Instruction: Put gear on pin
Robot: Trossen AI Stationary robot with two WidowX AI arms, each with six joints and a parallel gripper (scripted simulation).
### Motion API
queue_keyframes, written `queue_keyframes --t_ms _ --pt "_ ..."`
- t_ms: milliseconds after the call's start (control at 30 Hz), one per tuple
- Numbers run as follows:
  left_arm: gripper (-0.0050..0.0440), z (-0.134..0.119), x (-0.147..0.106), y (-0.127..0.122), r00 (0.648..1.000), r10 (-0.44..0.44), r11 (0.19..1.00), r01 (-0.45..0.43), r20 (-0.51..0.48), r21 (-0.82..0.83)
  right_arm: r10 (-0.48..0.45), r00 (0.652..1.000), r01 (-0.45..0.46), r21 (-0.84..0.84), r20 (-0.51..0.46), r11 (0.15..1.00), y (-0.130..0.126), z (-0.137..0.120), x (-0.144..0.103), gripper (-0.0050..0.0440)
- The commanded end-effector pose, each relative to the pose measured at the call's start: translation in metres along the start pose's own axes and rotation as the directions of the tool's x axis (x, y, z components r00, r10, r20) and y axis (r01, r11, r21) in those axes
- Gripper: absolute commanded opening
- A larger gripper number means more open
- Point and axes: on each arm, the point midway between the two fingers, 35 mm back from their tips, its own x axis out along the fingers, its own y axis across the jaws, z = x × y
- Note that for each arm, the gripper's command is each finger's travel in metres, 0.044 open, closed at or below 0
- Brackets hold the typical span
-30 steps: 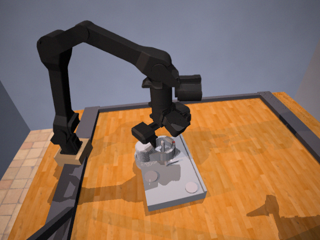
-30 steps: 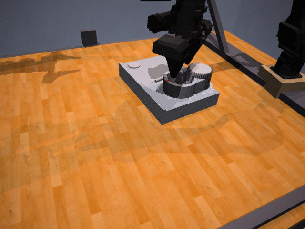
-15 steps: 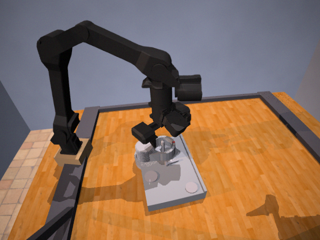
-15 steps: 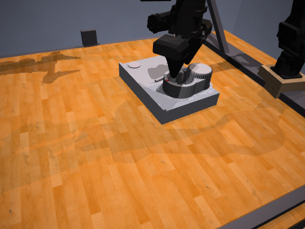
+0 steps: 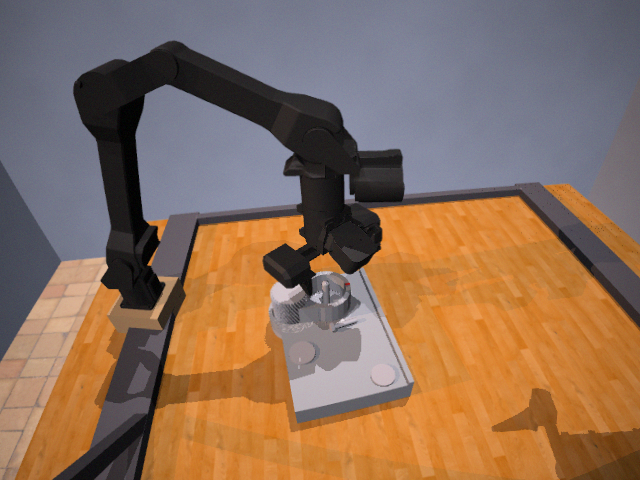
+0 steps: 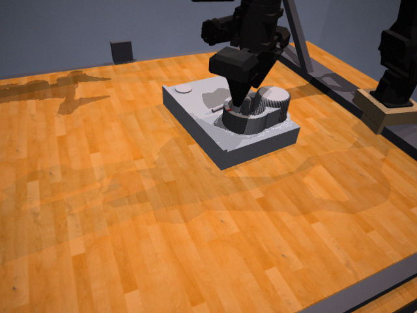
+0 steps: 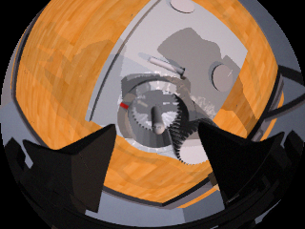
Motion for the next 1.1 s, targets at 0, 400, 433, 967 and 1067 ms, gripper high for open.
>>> queue_keyframes --t_ms 0,400,433,967,1067 --pt "0.0370 0.002 -0.007 0.003 1.000 0.022 1.000 -0.022 0.018 0.001 0.000 1.000 0.000 0.000 0.023 1.000 0.000 0.009 -0.001 0.0400" --pt "0.0370 0.002 -0.007 0.003 1.000 0.022 1.000 -0.022 0.018 0.001 0.000 1.000 0.000 0.000 0.023 1.000 0.000 0.009 -0.001 0.0400" --pt "0.0370 0.002 -0.007 0.003 1.000 0.022 1.000 -0.022 0.018 0.001 0.000 1.000 0.000 0.000 0.023 1.000 0.000 0.009 -0.001 0.0400" --pt "0.0370 0.004 -0.019 0.004 0.999 0.026 1.000 -0.026 0.022 0.001 0.000 1.000 0.000 0.000 0.023 1.000 0.000 0.009 -0.001 0.0400" --pt "0.0370 0.003 -0.019 0.004 0.999 0.027 1.000 -0.027 0.023 0.001 0.000 1.000 0.000 0.000 0.023 1.000 0.000 0.009 -0.001 0.0400"
